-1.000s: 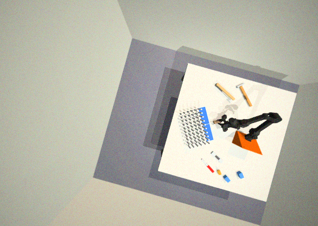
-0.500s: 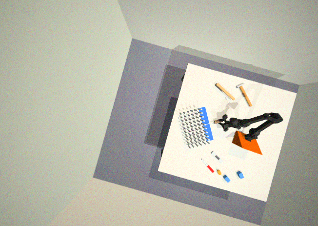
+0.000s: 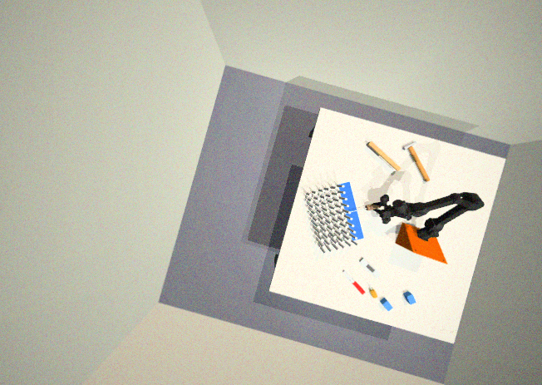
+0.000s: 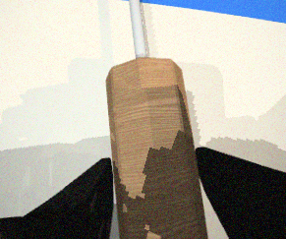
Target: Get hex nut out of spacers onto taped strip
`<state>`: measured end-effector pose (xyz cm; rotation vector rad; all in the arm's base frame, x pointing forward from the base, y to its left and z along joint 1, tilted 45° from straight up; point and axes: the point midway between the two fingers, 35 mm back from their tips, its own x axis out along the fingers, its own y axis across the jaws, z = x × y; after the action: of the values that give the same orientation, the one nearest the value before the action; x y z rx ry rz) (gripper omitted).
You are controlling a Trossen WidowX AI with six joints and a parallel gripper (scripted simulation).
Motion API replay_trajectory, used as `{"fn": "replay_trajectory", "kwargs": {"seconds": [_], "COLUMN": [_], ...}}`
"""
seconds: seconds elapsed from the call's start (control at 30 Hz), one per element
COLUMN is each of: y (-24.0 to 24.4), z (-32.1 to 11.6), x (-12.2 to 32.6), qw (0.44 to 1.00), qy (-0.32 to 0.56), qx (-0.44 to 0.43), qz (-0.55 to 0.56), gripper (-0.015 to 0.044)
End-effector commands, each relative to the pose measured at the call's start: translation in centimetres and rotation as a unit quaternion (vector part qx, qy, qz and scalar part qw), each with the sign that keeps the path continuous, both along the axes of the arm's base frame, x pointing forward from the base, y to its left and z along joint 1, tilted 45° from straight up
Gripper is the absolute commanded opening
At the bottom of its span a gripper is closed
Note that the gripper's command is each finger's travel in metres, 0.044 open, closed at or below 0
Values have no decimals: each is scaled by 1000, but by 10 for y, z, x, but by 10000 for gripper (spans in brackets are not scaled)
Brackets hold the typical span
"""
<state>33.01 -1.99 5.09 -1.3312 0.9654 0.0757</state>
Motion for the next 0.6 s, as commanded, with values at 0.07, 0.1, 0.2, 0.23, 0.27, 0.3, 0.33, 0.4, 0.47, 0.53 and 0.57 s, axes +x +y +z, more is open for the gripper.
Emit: {"fn": "replay_trajectory", "kwargs": {"seconds": [0.07, 0.1, 0.2, 0.23, 0.27, 0.3, 0.33, 0.4, 0.47, 0.53, 0.57], "y": [-1, -1, -2, -2, -2, -2, -3, -3, -4, -4, -4], "z": [1, 1, 2, 2, 2, 2, 3, 3, 3, 4, 4], "x": [-3, -3, -4, -5, -5, -5, -6, -7, -7, -8, -9], "qw": [1000, 1000, 1000, 1000, 1000, 1000, 1000, 1000, 1000, 1000, 1000], "qy": [2, 2, 2, 2, 2, 2, 2, 2, 2, 2, 2], "qx": [1, 1, 1, 1, 1, 1, 1, 1, 1, 1, 1], "qz": [4, 4, 4, 4, 4, 4, 4, 4, 4, 4, 4], "gripper": [0, 0, 0, 0, 0, 0, 0, 0, 0, 0, 0]}}
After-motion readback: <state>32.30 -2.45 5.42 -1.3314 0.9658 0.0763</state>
